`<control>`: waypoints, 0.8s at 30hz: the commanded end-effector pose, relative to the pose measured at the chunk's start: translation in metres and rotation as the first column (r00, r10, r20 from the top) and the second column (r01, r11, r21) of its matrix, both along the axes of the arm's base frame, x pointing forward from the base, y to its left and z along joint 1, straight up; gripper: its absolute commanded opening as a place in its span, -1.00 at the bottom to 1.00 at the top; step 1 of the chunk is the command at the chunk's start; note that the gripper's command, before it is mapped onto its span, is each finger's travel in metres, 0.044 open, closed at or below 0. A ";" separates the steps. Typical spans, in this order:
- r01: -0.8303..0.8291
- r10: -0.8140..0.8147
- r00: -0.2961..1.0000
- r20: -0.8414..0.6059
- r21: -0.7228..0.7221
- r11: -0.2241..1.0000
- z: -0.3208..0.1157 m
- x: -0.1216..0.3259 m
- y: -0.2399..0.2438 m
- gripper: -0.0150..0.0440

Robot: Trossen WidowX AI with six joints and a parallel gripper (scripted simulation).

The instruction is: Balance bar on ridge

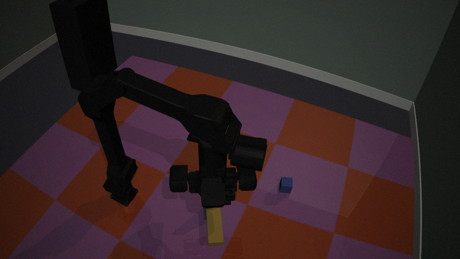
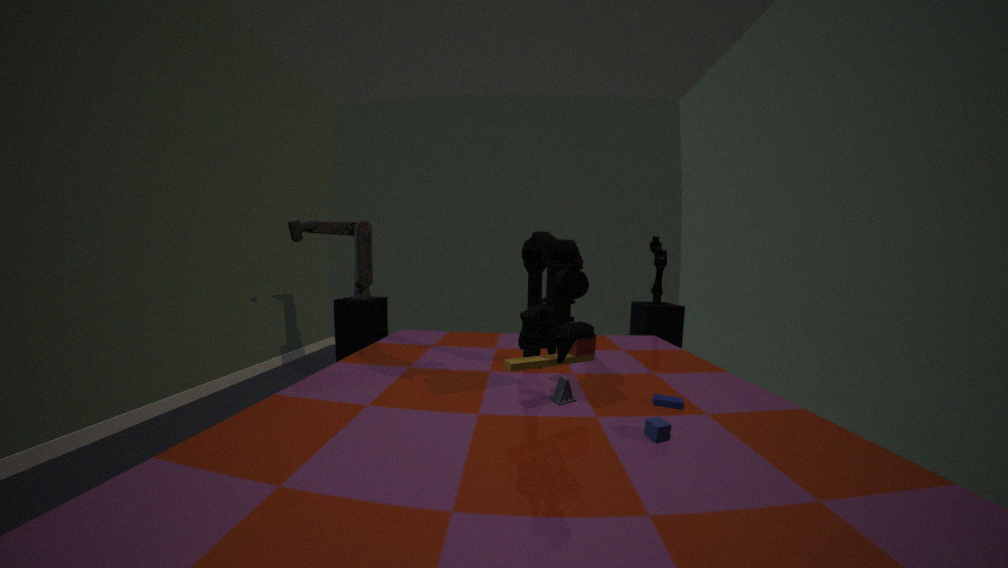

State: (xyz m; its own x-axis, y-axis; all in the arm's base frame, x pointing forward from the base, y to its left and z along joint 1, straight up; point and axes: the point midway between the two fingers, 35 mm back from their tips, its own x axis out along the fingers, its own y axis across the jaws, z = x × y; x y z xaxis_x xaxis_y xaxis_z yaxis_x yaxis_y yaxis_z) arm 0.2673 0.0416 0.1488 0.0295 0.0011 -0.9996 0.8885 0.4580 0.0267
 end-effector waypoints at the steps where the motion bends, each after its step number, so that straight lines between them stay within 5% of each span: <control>1: 0.006 -0.006 1.000 0.000 0.004 1.000 -0.006 0.000 0.001 -0.49; 24: 0.007 -0.007 1.000 0.000 0.004 1.000 -0.033 -0.001 0.000 -0.49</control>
State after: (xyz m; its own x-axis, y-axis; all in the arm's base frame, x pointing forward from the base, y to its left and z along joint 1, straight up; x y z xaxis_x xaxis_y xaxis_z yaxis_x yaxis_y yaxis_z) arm 0.2661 0.0408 0.1164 0.0289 0.0009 -0.9996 0.8899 0.4554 0.0261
